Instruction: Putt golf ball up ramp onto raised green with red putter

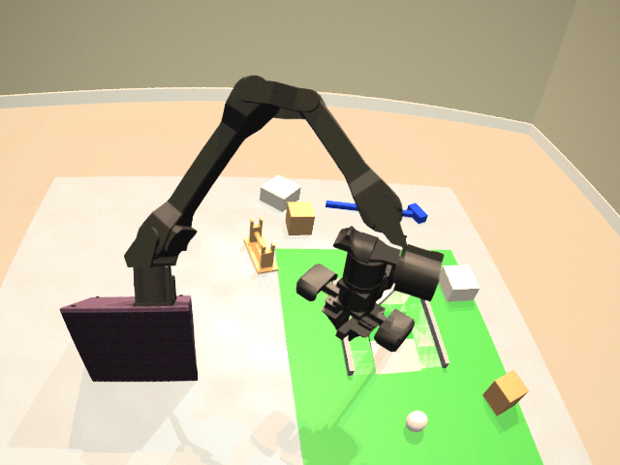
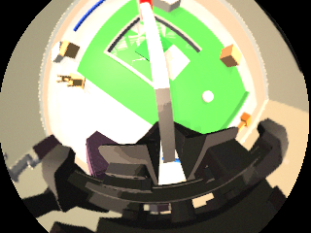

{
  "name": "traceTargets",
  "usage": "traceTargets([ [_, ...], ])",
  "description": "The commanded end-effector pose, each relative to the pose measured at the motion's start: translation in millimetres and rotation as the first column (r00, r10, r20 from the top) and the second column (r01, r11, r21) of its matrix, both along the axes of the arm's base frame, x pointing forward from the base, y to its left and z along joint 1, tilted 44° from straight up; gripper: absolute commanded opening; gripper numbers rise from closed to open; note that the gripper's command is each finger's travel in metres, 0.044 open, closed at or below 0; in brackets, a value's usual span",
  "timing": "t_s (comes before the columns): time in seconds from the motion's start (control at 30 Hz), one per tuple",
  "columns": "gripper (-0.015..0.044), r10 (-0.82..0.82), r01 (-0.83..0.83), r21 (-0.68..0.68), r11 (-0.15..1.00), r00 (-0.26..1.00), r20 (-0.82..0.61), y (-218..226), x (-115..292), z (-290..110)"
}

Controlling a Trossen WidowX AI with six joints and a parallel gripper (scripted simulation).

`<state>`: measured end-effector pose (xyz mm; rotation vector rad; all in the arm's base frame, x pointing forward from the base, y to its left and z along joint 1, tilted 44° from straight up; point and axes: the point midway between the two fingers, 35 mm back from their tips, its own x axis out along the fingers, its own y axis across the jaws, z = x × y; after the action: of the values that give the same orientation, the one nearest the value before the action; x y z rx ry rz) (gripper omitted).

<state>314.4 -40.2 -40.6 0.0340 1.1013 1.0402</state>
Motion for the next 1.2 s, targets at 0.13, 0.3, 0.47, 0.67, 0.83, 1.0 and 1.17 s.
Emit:
traceTargets([
  [0.13,0.0000,-0.185,0.183,-0.032,0.983,0.965,-0.188,-46.2,-12.7,-38.2],
  [0.3,0.0000,-0.284,0.279,-0.060,0.958,0.914,-0.289,-70.7,-25.1,-61.3],
  [0.47,0.0000,-0.374,0.367,-0.093,0.925,0.844,-0.385,-92.7,-40.9,-84.5],
  [0.67,0.0000,-0.466,0.461,-0.140,0.876,0.737,-0.491,-115.3,-63.9,-112.3],
  [0.83,0.0000,-0.498,0.495,-0.161,0.854,0.686,-0.531,-123.3,-74.5,-123.8],
  [1.0,0.0000,-0.498,0.495,-0.161,0.854,0.686,-0.531,-120.8,-74.3,-126.6],
  [1.17,0.0000,-0.498,0.495,-0.160,0.854,0.686,-0.531,-103.7,-73.9,-144.8],
])
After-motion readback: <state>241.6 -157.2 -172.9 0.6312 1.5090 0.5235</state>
